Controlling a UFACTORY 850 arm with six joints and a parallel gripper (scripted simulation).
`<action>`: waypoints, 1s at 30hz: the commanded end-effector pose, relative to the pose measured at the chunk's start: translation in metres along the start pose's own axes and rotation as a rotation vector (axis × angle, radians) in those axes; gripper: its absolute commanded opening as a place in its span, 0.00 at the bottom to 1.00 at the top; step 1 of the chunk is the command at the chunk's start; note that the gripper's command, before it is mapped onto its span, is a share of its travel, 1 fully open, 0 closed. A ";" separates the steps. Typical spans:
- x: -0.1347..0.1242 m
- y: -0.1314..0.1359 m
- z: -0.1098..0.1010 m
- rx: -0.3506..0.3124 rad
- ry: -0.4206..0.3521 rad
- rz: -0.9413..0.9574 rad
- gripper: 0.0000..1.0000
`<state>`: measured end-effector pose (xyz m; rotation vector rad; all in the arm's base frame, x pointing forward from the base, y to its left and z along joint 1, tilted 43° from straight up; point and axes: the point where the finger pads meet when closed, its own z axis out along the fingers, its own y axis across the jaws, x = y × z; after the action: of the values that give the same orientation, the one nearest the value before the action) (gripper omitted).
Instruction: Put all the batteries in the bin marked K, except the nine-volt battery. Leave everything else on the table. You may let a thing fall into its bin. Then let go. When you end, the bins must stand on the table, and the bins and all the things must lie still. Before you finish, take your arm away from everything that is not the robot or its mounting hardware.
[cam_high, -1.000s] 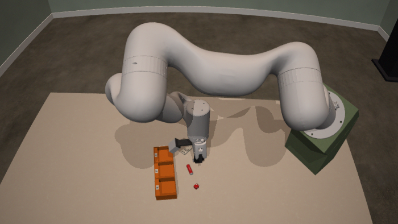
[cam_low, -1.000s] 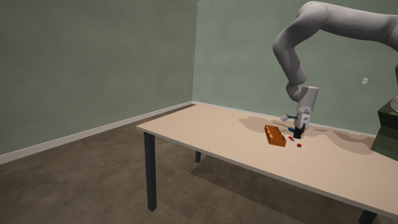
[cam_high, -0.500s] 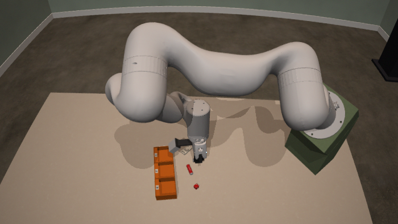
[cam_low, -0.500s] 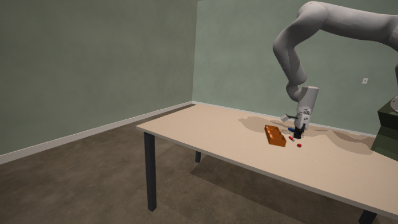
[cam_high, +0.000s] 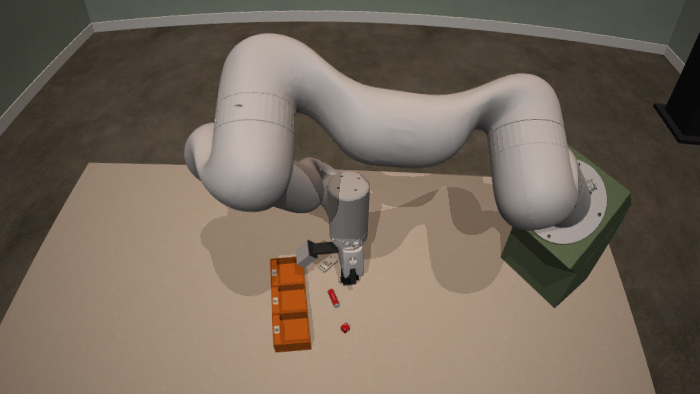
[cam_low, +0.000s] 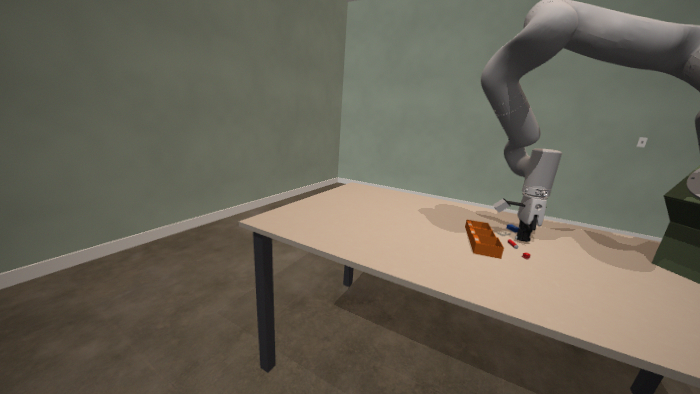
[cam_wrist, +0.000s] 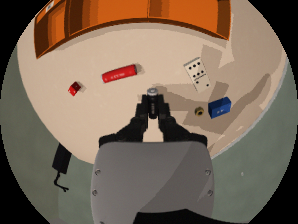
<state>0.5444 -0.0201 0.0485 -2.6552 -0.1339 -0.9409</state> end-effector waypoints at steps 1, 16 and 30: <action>0.000 0.000 -0.014 0.000 0.001 0.000 0.00; 0.000 0.000 -0.051 0.000 0.001 0.000 0.00; 0.000 0.000 -0.050 0.000 0.001 0.000 0.00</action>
<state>0.5145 -0.0366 0.0854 -2.6550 -0.1338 -0.9409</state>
